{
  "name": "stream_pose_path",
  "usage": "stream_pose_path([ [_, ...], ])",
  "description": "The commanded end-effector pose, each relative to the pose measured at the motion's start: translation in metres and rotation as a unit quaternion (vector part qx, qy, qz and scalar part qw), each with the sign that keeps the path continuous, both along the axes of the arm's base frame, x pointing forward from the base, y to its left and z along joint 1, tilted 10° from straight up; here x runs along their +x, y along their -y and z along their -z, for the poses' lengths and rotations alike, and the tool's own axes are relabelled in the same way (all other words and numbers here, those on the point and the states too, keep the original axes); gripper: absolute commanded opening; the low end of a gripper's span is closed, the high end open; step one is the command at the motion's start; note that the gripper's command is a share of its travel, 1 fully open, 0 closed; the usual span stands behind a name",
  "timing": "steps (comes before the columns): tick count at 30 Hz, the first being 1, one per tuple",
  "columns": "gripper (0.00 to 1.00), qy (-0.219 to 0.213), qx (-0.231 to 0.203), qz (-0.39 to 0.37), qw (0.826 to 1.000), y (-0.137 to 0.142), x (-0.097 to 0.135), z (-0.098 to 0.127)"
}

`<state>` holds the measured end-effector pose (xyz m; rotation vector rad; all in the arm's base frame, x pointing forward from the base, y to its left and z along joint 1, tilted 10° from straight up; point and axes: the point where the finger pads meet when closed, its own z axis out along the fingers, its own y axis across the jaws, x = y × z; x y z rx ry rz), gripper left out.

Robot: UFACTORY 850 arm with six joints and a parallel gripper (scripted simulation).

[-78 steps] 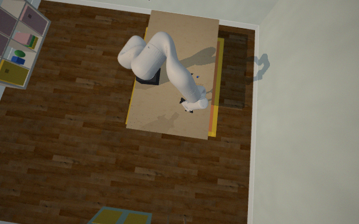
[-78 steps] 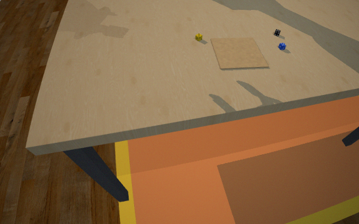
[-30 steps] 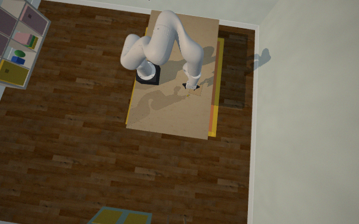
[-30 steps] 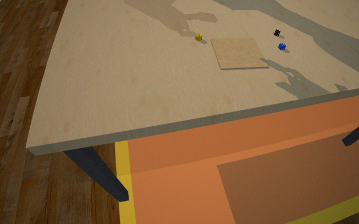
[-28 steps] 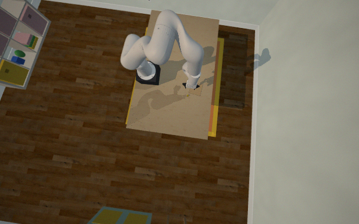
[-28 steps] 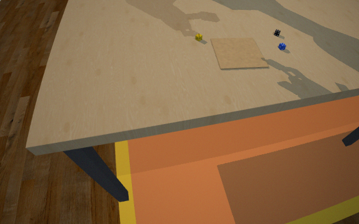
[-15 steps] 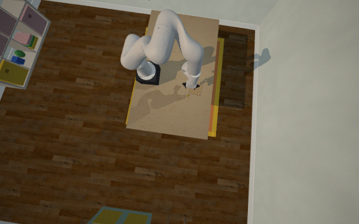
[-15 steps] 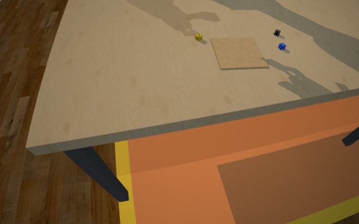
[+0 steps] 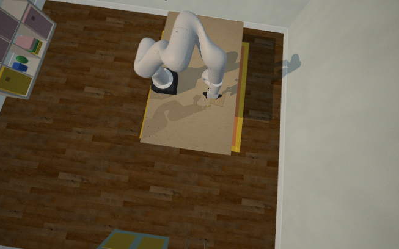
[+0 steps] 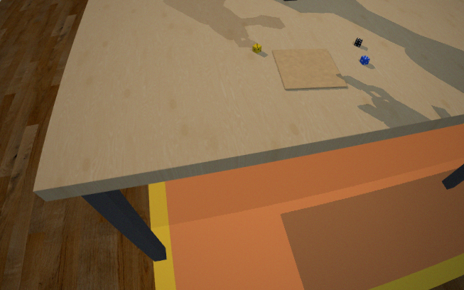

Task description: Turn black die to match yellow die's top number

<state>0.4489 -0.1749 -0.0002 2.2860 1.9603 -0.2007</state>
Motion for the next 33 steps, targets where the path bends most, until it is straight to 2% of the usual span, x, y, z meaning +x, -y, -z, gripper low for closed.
stream_pose_path([
  [1,1.00,0.001,-0.001,0.000,1.000,0.002,0.000,0.007],
  [5,1.00,0.001,-0.001,0.000,1.000,0.004,0.000,0.022],
  [7,1.00,0.001,-0.001,0.000,1.000,0.004,0.000,0.022],
  [22,1.00,0.001,-0.001,0.000,1.000,0.017,-0.002,0.094],
  [33,1.00,0.001,-0.001,0.000,1.000,0.019,-0.003,0.110],
])
